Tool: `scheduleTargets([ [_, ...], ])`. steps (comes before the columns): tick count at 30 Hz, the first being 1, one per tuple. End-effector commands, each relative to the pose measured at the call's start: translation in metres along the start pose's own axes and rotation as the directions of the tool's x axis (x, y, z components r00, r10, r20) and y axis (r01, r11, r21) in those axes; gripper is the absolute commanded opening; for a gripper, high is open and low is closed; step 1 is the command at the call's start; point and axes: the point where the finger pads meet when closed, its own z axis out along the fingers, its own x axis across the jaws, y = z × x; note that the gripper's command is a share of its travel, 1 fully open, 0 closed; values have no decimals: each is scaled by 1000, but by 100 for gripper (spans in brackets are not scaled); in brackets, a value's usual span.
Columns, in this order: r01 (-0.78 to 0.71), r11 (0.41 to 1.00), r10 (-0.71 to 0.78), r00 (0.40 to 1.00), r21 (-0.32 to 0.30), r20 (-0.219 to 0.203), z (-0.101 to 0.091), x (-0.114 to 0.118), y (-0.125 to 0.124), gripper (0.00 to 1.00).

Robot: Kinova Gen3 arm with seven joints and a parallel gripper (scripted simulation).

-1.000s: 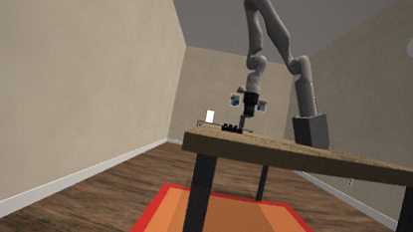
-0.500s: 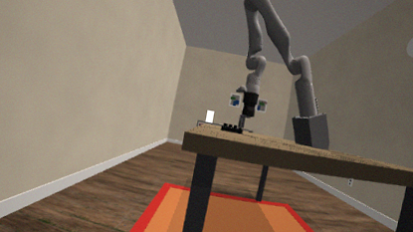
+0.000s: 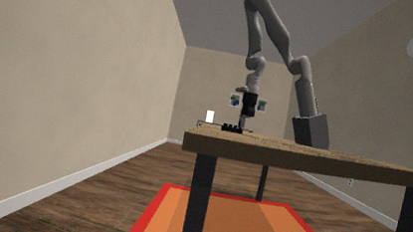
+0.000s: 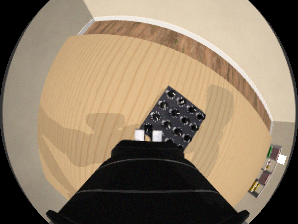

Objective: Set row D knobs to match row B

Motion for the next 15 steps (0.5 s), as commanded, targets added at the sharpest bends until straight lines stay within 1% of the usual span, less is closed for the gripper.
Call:
scheduleTargets([
  [1, 74, 997, -74, 997, 6, 2, 1, -2, -2, 30],
  [3, 113, 994, -113, 994, 6, 2, 1, -2, -2, 30],
  [5, 113, 994, -113, 994, 6, 2, 1, -2, -2, 30],
  [15, 306, 952, -306, 952, 7, 1, 1, -2, -2, 30],
])
